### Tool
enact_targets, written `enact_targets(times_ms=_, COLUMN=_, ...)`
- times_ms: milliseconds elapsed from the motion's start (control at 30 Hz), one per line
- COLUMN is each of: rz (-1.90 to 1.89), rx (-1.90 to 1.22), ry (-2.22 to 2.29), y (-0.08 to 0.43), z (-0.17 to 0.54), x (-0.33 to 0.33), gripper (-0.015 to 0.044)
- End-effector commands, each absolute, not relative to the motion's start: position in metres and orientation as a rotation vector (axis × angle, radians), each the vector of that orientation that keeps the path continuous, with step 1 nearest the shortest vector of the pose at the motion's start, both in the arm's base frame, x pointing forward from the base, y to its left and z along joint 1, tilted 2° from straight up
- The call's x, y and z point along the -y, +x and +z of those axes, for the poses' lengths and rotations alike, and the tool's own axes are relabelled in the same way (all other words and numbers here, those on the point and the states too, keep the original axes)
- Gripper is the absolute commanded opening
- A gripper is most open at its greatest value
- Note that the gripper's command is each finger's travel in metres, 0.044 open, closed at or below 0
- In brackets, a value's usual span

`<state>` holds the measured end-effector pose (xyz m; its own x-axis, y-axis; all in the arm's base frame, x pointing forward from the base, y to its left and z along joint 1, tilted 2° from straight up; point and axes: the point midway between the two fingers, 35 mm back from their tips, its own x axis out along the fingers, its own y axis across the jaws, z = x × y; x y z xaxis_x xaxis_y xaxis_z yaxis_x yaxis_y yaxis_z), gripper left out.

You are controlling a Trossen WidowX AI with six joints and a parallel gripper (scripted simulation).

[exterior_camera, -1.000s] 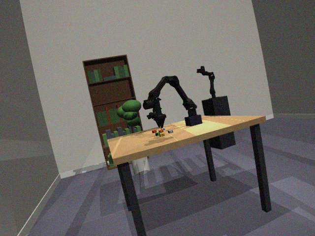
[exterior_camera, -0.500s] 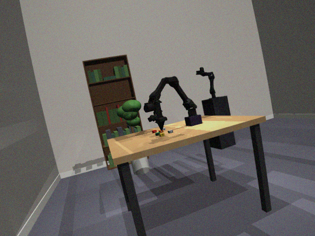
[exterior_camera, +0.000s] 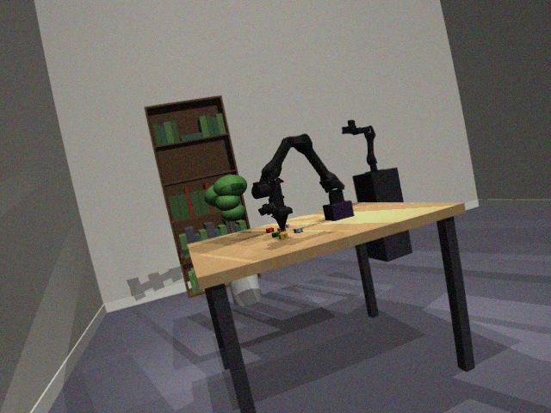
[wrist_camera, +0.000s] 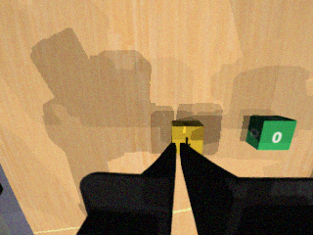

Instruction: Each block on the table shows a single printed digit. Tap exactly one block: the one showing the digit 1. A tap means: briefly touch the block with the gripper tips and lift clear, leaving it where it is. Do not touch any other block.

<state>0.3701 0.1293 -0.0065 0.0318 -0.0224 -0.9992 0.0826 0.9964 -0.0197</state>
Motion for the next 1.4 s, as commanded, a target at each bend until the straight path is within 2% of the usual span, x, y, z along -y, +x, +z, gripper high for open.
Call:
enact_targets(times_ms=0, rz=-0.083, rx=-1.553, ry=0.043, y=0.367, z=-0.019, x=-0.128, gripper=0.002)
enact_targets(times_ms=467, rz=-0.083, rx=-1.553, ry=0.043, y=0.367, z=-0.026, x=-0.128, gripper=0.002)
enact_targets(times_ms=600, rz=-0.083, rx=-1.553, ry=0.043, y=0.367, z=0.004, x=-0.129, gripper=0.002)
enact_targets(times_ms=800, rz=-0.083, rx=-1.553, ry=0.043, y=0.367, z=0.004, x=-0.129, gripper=0.002)
enact_targets(times_ms=867, rz=-0.082, rx=-1.553, ry=0.043, y=0.358, z=0.013, x=-0.137, gripper=0.0072)
enact_targets(times_ms=1100, rz=-0.079, rx=-1.561, ry=0.046, y=0.267, z=0.077, x=-0.183, gripper=0.0256)
enact_targets(times_ms=1267, rz=-0.079, rx=-1.561, ry=0.046, y=0.259, z=0.082, x=-0.185, gripper=0.0387)
enact_targets(times_ms=1367, rz=-0.079, rx=-1.561, ry=0.046, y=0.259, z=0.082, x=-0.185, gripper=0.04)
